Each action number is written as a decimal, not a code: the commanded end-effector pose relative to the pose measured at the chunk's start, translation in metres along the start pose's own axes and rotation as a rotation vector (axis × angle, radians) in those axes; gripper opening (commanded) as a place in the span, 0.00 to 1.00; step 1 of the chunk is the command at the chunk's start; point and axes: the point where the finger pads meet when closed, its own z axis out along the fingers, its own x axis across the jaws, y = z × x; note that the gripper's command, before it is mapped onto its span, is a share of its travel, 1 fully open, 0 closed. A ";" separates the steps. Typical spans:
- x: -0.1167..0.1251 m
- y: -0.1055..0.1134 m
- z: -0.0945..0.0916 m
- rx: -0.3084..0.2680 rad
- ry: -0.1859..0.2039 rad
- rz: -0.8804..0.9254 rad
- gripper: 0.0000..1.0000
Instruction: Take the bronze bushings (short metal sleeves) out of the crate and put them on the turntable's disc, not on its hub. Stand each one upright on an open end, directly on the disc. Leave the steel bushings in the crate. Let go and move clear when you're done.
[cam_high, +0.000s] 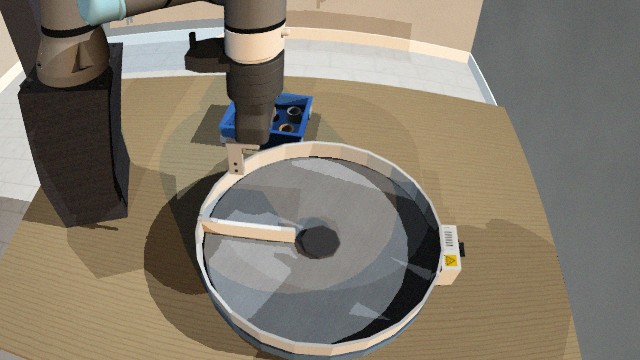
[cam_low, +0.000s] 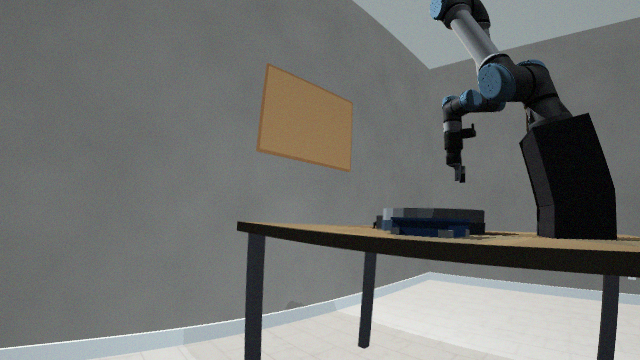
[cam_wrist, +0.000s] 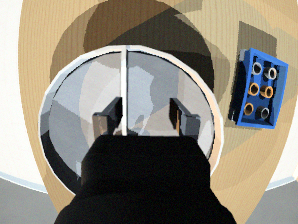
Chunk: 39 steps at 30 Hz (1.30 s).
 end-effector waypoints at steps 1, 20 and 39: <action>0.000 -0.001 0.000 0.000 0.001 0.002 1.00; 0.000 -0.001 0.000 0.000 0.001 0.002 0.35; 0.000 -0.001 0.000 0.000 0.001 0.002 0.35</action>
